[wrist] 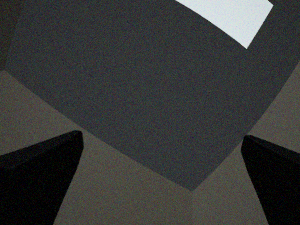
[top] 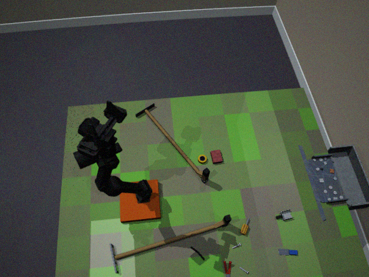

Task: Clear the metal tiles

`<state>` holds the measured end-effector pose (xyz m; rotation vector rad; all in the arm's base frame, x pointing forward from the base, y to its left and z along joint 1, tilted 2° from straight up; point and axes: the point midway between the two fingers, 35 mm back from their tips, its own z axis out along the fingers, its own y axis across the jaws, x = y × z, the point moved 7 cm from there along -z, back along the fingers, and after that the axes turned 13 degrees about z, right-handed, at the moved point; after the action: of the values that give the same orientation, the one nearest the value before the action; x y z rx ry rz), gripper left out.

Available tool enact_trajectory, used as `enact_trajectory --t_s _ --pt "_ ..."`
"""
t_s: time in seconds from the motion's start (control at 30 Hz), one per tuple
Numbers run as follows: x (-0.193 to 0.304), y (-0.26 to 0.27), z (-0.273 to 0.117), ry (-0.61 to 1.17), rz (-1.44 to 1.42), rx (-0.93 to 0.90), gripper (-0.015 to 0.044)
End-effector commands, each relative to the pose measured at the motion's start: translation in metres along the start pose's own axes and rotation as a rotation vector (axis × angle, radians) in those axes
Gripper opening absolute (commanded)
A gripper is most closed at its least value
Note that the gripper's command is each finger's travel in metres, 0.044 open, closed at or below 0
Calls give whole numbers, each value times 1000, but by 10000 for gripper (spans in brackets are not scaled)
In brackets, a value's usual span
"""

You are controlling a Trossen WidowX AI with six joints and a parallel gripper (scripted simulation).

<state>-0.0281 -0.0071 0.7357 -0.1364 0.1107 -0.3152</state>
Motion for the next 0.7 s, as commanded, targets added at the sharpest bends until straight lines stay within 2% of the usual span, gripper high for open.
enact_trajectory --t_s 0.0,0.67 --pt "4 2 1 3 -2 2 440" --pt "22 16 8 11 6 -10 440"
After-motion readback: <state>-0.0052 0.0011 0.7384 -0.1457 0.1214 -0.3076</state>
